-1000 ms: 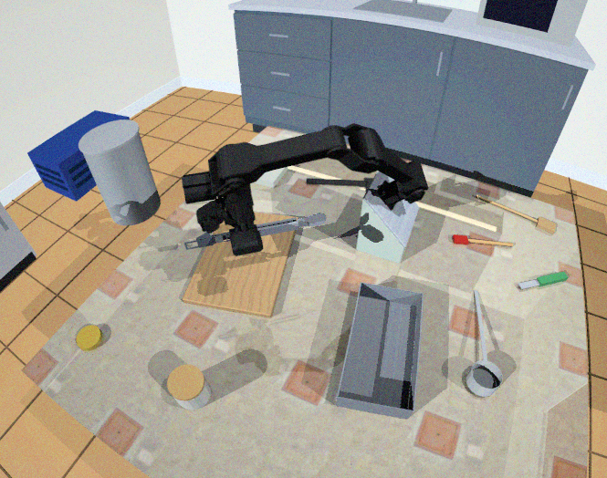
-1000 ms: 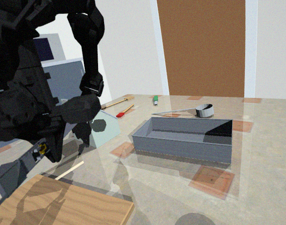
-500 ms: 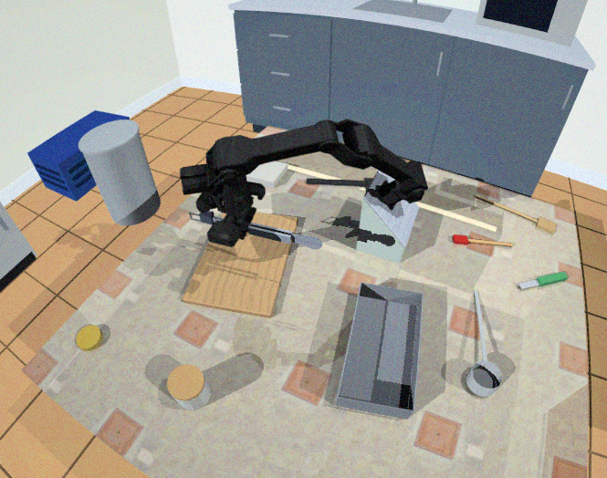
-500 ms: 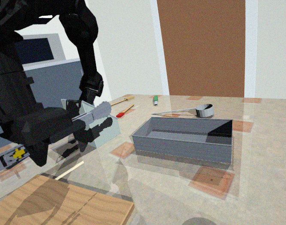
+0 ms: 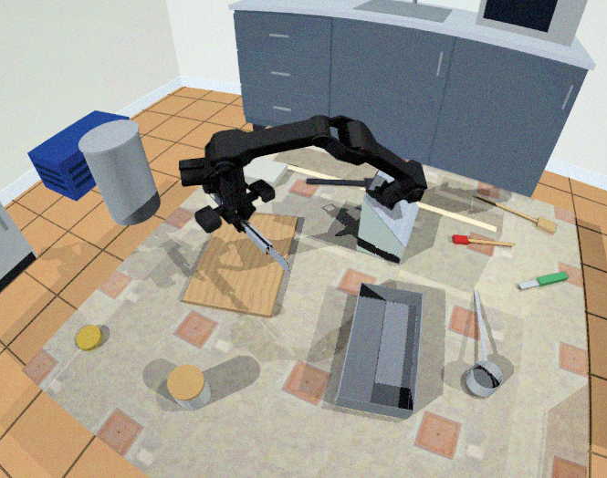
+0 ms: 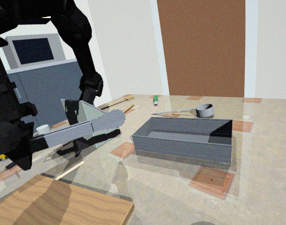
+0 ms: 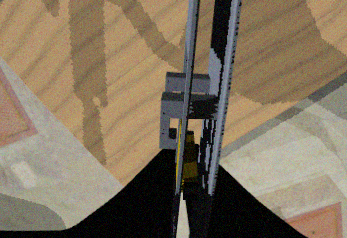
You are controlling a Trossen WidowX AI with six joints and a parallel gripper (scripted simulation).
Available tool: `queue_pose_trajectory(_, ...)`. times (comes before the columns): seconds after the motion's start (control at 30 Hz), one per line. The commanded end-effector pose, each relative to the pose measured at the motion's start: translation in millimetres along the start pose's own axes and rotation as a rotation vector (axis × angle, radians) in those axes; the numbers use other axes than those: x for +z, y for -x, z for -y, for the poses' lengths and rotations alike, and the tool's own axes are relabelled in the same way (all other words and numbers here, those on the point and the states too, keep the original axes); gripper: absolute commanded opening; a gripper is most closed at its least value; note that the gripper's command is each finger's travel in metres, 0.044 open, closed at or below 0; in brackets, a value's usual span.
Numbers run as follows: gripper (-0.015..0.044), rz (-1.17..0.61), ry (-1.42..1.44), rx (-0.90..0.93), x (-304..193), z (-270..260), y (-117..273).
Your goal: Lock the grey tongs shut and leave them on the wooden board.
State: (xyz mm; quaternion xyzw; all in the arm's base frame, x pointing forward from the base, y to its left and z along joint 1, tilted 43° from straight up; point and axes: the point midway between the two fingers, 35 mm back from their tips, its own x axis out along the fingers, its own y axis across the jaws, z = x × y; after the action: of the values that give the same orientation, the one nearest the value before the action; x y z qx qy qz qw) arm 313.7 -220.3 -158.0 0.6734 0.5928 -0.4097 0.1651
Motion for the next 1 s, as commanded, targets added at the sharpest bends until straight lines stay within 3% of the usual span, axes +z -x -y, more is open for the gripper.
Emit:
queue_pose_trajectory(0.0,-0.0150,0.006,-0.151,0.009,9.1,2.4,3.5)
queue_pose_trajectory(0.97,-0.0150,-0.005,-1.160,-0.001,51.0,24.1,-2.5)
